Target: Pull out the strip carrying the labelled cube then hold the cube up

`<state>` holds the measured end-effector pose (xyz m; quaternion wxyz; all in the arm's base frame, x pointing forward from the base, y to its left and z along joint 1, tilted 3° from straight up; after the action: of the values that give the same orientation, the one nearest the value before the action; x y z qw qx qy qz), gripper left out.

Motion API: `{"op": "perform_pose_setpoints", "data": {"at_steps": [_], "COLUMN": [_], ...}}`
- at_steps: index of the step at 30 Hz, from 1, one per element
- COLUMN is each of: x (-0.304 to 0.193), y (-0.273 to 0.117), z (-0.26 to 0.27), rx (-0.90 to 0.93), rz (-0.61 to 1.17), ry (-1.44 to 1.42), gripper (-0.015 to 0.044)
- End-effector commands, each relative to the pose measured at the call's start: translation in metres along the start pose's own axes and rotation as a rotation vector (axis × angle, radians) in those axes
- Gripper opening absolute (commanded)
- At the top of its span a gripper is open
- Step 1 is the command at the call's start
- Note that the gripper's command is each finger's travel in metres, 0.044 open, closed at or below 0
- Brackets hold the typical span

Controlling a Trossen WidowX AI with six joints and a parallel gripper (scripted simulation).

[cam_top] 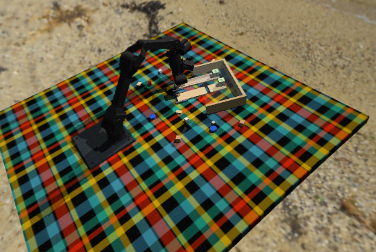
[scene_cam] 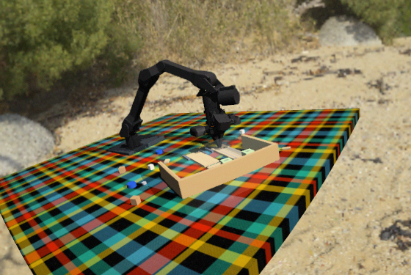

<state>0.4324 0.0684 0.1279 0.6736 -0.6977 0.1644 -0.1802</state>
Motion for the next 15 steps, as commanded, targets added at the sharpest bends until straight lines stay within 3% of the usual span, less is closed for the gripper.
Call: {"op": "perform_pose_setpoints", "data": {"at_steps": [1,15], "x": [0.0,0.0001], "y": [0.0013,0.0027], "z": [0.0002,0.0002], "rx": [0.003,0.003], "rz": [0.002,0.002], "ry": [0.005,0.005], "gripper": [0.0,0.0]}}
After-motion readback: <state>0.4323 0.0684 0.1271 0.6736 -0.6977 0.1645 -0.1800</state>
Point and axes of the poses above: the point midway between the two fingers, 35 mm back from their tips, its own y axis out along the fingers, its own z axis across the jaws, x = y × z, the point moved 10 cm from there along -y, back along the fingers
